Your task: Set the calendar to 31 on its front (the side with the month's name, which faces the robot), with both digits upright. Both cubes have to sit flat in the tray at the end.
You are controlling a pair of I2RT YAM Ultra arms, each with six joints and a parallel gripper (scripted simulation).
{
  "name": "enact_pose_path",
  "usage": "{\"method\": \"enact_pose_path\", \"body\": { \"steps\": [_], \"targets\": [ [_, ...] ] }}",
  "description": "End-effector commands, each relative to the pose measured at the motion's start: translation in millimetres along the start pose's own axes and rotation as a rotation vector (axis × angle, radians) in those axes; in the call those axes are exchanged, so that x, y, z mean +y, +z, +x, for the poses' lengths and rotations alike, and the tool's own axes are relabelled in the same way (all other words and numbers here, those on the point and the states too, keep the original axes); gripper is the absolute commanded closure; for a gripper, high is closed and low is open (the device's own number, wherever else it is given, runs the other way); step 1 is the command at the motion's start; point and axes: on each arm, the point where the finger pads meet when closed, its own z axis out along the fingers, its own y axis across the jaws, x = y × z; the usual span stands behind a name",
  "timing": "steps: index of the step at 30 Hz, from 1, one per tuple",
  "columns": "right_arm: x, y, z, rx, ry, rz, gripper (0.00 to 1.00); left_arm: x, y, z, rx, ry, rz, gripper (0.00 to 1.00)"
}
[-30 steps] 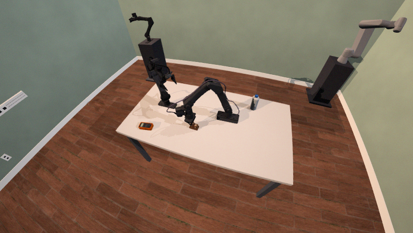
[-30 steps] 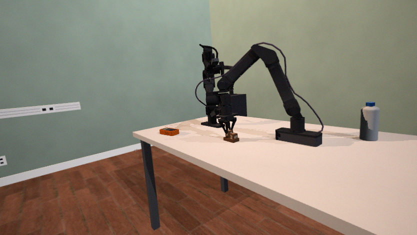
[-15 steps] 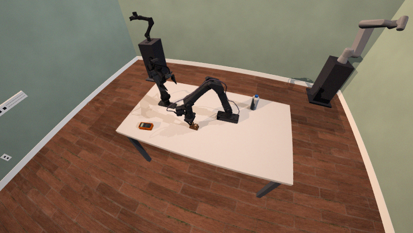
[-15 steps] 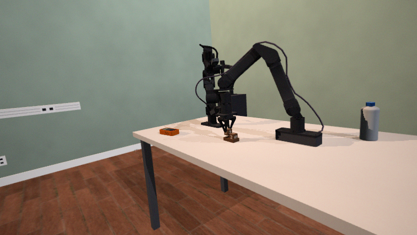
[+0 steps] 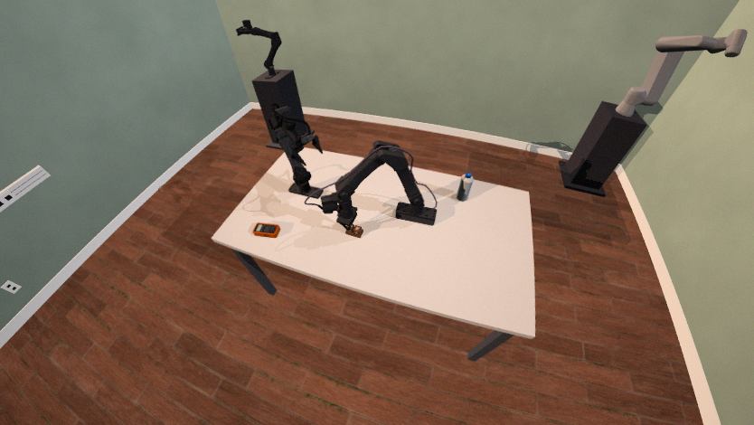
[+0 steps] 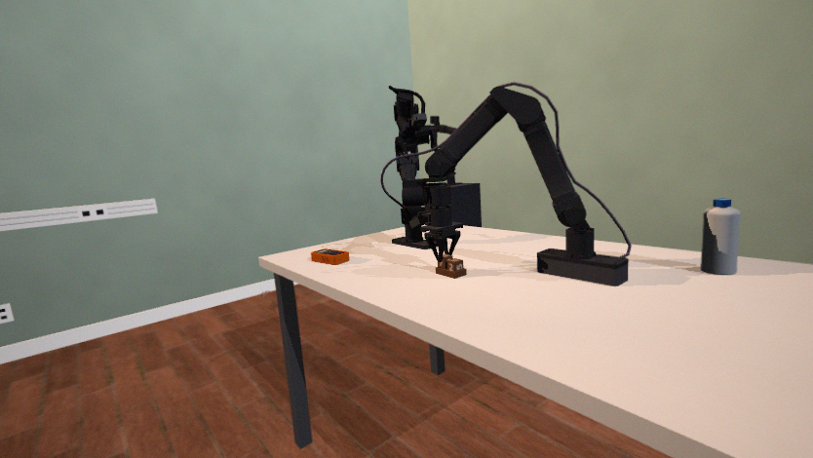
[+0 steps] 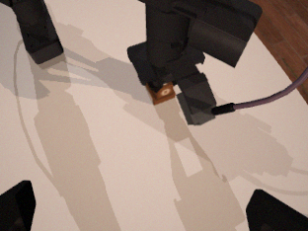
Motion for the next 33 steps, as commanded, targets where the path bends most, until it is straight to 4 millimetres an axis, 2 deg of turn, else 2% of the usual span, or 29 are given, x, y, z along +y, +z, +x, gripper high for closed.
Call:
{"method": "enact_pose_path", "body": {
  "steps": [1,11,15,27,29,30,33],
  "targets": [
    [0,-4,-7,-0.021,-0.001,0.003,0.0,2,13,0,0.001,-0.003,-0.008,0.74],
    [0,-4,-7,-0.021,-0.001,0.003,0.0,-7,24,4,0.028,-0.003,0.02,0.74],
    [0,-4,-7,-0.021,-0.001,0.003,0.0,2,1,-3,0.012,-0.002,0.01,0.74],
    [0,-4,-7,-0.021,-0.001,0.003,0.0,2,1,-3,0.012,-0.002,0.01,0.74],
    [0,-4,-7,-0.021,-0.001,0.003,0.0,2,1,-3,0.012,-0.002,0.01,0.51],
    [0,-4,-7,-0.021,-0.001,0.003,0.0,2,1,-3,0.012,-0.002,0.01,0.44],
    [0,-4,-7,-0.021,-0.001,0.003,0.0,1,-2,-6,0.003,-0.004,0.004,0.44]
  ]
}}
